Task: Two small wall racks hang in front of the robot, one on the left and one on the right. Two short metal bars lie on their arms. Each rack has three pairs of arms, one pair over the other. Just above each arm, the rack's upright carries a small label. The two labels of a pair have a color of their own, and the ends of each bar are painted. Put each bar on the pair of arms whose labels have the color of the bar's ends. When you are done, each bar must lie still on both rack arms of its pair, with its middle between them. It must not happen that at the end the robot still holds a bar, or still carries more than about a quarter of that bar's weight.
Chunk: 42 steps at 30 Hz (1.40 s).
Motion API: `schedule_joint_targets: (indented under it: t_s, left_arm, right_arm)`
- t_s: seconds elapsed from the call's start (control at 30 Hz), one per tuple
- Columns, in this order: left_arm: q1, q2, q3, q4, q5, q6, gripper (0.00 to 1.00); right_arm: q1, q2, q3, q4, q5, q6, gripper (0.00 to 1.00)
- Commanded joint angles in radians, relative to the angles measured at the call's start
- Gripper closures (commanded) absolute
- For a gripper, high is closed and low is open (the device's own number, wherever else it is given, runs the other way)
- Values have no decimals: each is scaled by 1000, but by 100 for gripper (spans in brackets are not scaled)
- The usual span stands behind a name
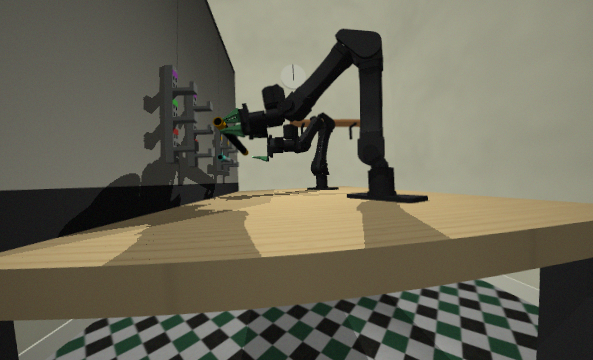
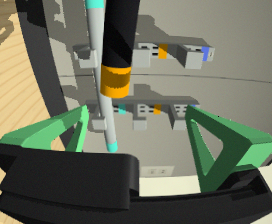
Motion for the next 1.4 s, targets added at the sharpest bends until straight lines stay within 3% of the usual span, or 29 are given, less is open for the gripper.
schedule_joint_targets:
  t_s: [0.0,1.37]
  left_arm:
    - [-1,-53,52,59,-3,-42,100]
    - [-2,-66,81,16,-3,-42,100]
  right_arm:
    - [17,16,-1,21,20,0,0]
    - [132,115,21,97,136,1,0]
